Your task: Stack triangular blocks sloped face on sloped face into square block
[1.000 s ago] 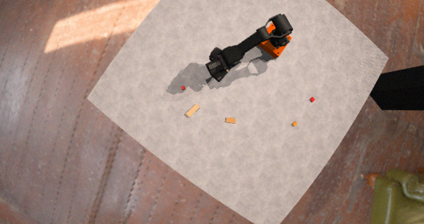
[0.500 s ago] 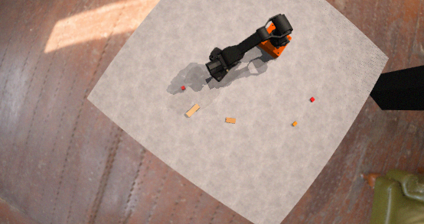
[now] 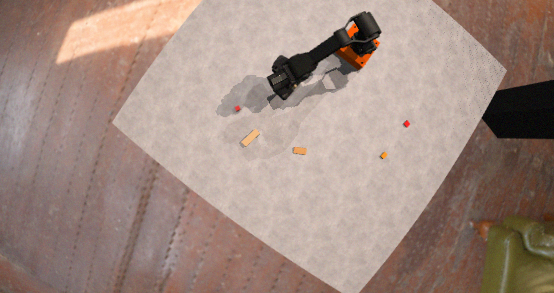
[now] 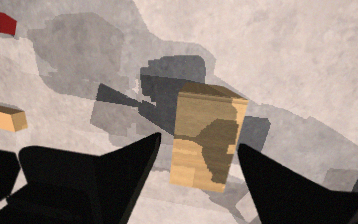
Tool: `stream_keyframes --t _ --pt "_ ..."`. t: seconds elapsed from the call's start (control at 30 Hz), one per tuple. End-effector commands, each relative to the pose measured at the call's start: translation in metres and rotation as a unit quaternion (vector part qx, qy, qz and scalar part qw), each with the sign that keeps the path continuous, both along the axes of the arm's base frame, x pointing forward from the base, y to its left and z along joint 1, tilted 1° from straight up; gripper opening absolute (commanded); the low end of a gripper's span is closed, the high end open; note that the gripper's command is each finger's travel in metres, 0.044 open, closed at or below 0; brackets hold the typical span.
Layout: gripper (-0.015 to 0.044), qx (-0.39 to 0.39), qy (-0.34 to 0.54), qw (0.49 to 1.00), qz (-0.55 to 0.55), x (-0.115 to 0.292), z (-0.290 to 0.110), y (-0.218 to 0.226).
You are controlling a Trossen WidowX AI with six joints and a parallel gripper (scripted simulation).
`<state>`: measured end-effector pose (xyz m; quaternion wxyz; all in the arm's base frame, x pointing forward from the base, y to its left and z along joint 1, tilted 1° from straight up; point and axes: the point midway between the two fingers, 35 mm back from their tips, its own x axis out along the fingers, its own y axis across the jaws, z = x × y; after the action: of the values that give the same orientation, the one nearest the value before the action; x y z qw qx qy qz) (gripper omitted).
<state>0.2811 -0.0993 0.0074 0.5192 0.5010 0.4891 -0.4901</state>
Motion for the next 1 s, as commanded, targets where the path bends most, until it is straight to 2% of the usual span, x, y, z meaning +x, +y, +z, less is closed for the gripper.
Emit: stream_keyframes --t 0.0,0.3,0.57,0.97 --pt "0.044 0.0 0.0 1.0 0.0 0.0 0.0 0.0" --pt "0.044 0.0 0.0 1.0 0.0 0.0 0.003 0.0" --pt "0.044 0.0 0.0 1.0 0.0 -0.004 0.108 0.002" --pt "0.044 -0.003 -0.007 1.0 0.001 -0.001 0.104 0.001"
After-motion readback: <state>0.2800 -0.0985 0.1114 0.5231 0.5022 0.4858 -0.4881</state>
